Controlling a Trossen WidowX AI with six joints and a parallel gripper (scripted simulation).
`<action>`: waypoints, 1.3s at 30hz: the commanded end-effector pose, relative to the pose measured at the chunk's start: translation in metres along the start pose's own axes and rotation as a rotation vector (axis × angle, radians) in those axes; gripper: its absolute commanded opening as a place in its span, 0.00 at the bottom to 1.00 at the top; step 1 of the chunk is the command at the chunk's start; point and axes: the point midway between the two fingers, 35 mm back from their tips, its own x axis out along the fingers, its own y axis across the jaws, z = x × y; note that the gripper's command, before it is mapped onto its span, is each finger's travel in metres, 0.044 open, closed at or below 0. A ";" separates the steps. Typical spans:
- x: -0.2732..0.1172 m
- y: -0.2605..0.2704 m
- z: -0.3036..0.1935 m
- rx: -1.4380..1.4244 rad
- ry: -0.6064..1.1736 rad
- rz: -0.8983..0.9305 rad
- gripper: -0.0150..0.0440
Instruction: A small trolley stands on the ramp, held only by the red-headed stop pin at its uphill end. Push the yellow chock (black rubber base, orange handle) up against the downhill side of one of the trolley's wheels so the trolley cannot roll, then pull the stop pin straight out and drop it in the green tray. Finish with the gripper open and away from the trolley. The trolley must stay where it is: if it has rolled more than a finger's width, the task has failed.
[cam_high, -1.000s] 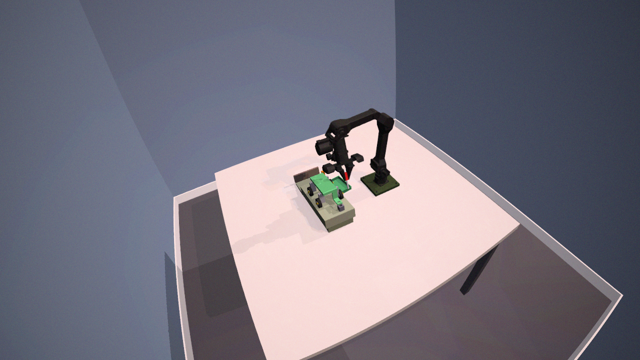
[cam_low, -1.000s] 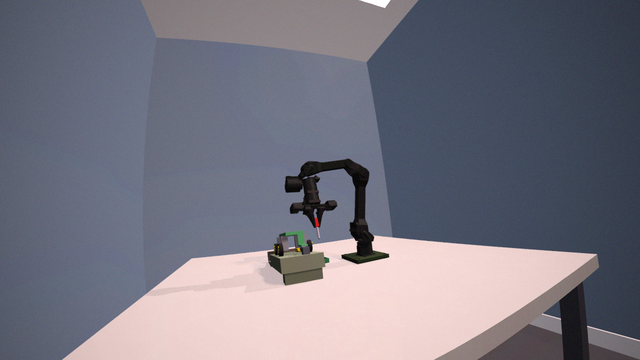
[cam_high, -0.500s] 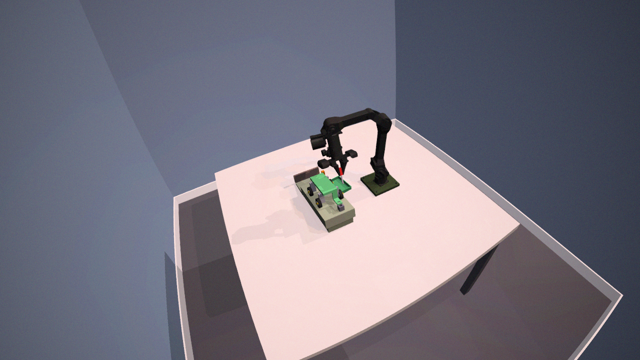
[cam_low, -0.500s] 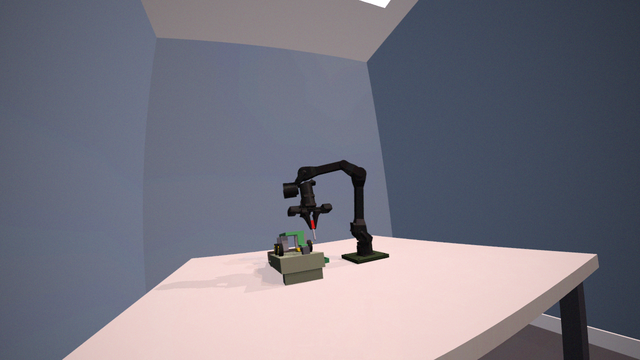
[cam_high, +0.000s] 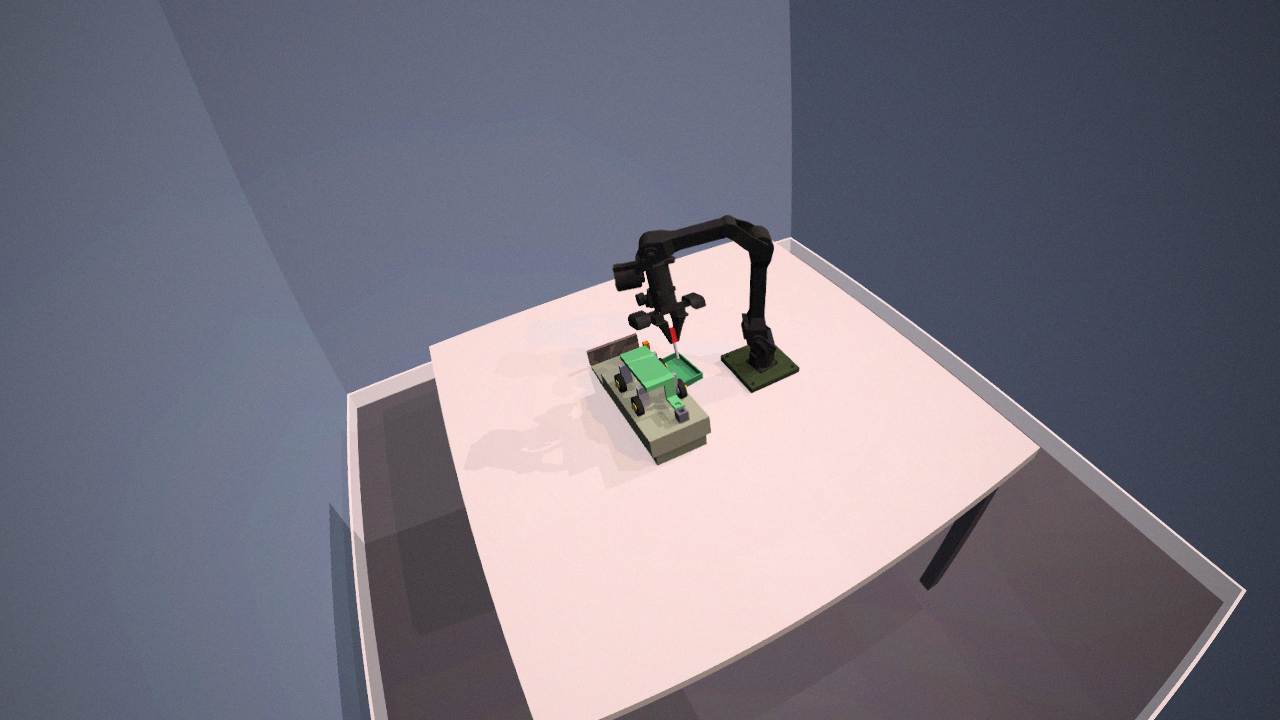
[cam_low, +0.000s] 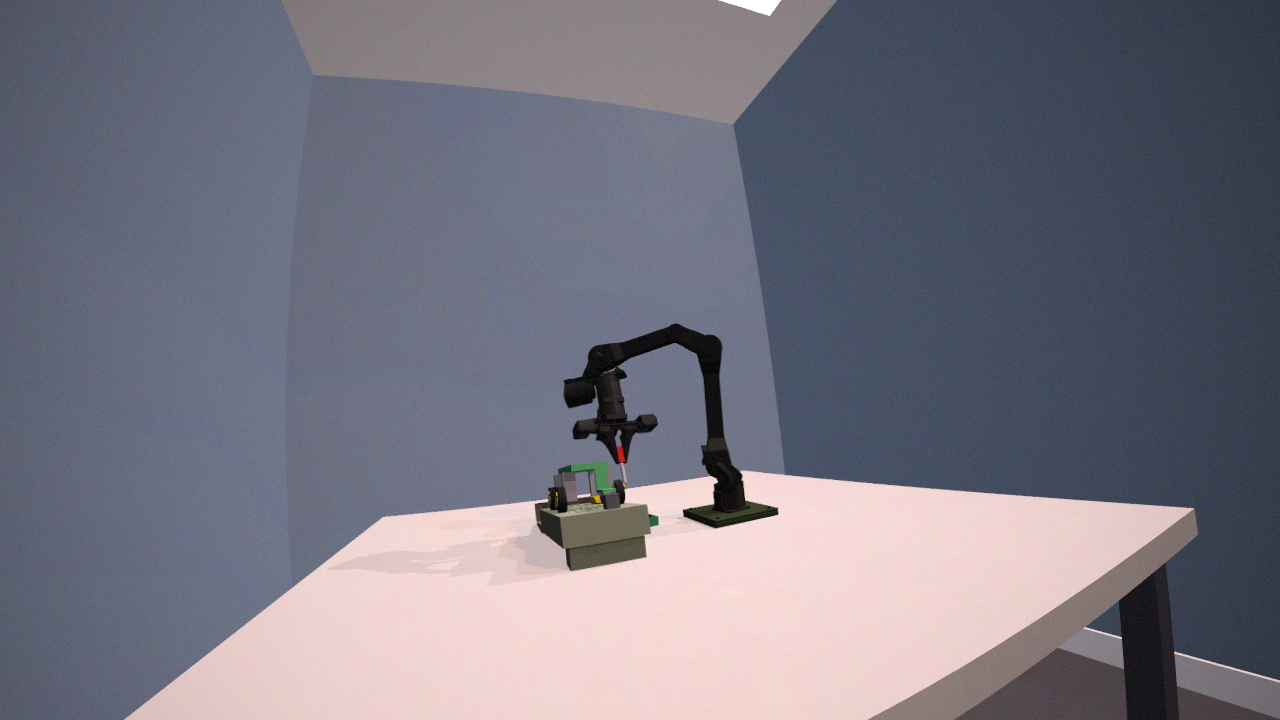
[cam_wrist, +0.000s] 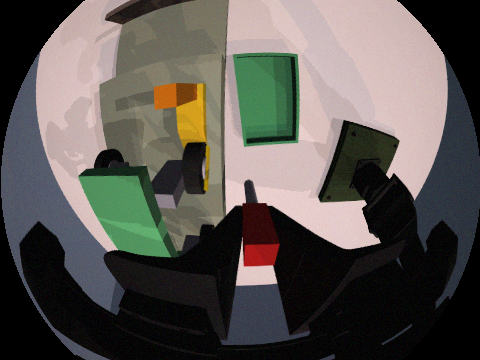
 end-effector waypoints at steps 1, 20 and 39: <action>-0.002 -0.001 0.016 -0.004 -0.005 -0.001 0.25; -0.004 -0.005 0.043 0.183 -0.046 0.012 0.25; -0.003 -0.005 0.039 0.748 -0.155 0.070 0.25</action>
